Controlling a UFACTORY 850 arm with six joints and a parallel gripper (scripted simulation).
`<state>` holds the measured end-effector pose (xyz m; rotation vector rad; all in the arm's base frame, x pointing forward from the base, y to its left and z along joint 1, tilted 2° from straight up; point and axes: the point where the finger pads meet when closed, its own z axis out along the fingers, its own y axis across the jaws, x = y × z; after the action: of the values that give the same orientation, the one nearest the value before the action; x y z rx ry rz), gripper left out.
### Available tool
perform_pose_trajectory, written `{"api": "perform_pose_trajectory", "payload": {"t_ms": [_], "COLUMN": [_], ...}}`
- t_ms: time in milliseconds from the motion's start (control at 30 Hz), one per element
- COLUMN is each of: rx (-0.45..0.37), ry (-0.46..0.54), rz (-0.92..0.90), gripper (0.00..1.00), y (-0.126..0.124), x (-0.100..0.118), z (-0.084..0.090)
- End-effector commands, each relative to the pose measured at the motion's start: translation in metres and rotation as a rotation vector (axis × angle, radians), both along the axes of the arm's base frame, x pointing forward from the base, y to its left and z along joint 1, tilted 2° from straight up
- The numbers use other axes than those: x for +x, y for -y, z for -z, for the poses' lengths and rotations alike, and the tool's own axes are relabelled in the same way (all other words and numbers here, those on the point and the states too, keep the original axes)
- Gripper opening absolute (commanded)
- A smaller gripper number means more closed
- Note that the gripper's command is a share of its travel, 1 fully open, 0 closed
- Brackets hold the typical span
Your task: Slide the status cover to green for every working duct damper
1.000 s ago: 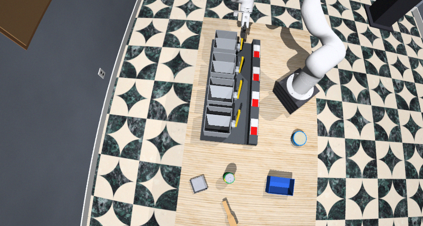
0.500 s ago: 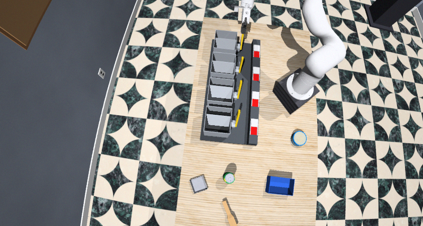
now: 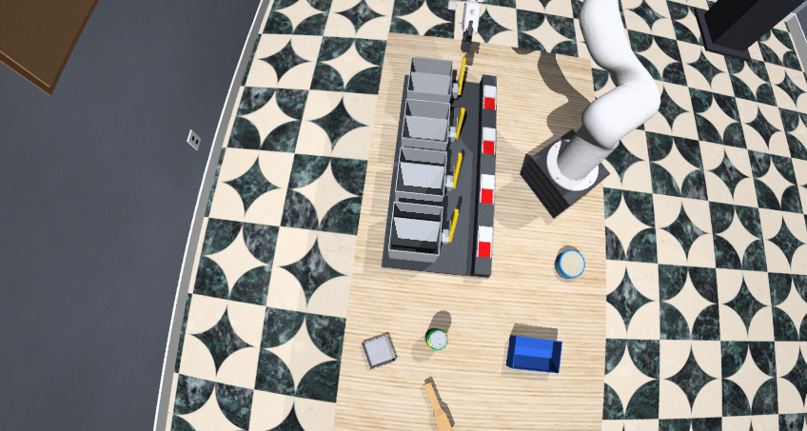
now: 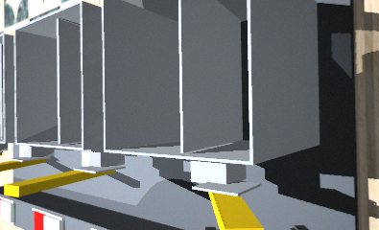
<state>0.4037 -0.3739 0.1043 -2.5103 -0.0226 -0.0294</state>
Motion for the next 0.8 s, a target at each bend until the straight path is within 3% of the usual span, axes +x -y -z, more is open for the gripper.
{"api": "perform_pose_trajectory", "payload": {"t_ms": [0, 267, 400, 667, 767], "rx": [-0.001, -0.021, -0.183, -0.399, -0.401], "ry": [0.001, 0.001, 0.009, 0.022, 0.022], "rz": [0.0, 0.0, 0.006, 0.014, 0.014], "gripper": [0.39, 0.39, 0.39, 0.39, 0.39], "y": [0.003, 0.0, -0.026, -0.065, -0.065], "x": [0.0, 0.004, 0.031, 0.069, 0.069], "z": [-0.005, -0.007, -0.022, -0.042, -0.042]}}
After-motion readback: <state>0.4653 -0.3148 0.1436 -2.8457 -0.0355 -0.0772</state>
